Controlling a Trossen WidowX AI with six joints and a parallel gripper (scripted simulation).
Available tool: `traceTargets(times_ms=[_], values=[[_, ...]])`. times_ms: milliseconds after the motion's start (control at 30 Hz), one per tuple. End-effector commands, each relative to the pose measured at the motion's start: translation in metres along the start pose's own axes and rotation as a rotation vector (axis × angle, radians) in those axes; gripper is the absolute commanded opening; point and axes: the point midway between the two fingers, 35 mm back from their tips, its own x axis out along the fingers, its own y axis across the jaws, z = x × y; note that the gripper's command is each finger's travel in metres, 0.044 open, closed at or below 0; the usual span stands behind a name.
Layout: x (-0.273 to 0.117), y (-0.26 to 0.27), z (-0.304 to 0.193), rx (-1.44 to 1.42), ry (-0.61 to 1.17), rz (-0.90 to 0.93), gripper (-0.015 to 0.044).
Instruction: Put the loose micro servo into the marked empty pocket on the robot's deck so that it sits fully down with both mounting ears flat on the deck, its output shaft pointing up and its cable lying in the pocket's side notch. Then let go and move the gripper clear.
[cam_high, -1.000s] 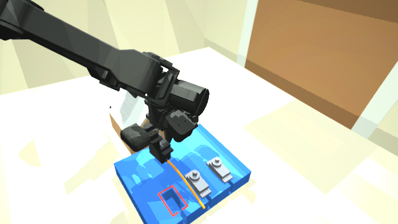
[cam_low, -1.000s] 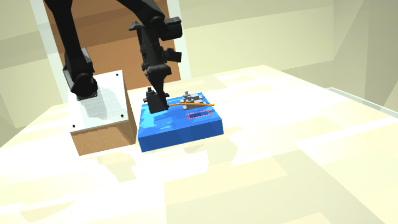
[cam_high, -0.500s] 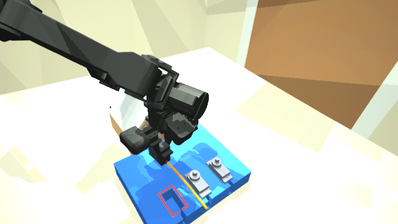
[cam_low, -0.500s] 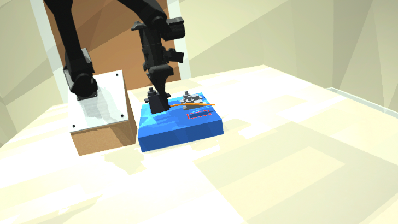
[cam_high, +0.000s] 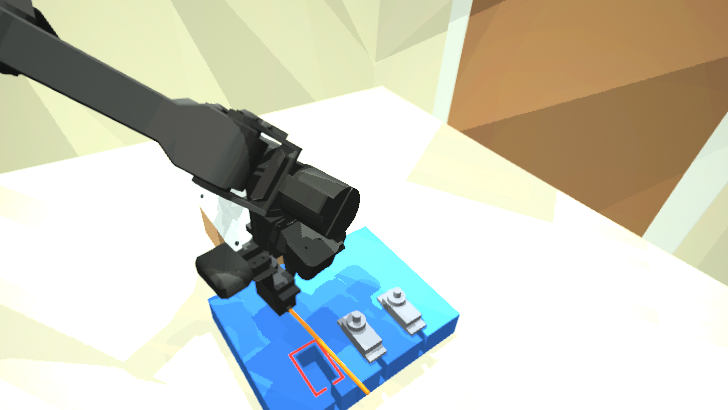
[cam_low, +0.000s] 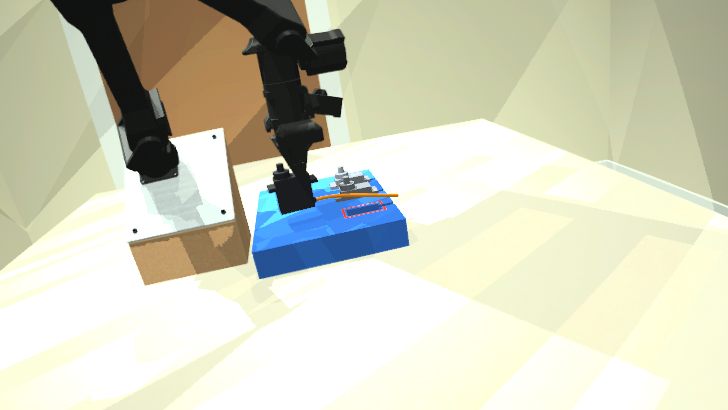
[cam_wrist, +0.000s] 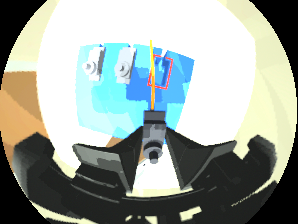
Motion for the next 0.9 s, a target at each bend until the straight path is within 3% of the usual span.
traceTargets(times_ms=[0,867], values=[[-0.003,-0.005,0.018,0.004,-0.014,-0.005,0.0],[-0.005,-0.019,0.105,0.03,-0.017,-0.005,0.0]])
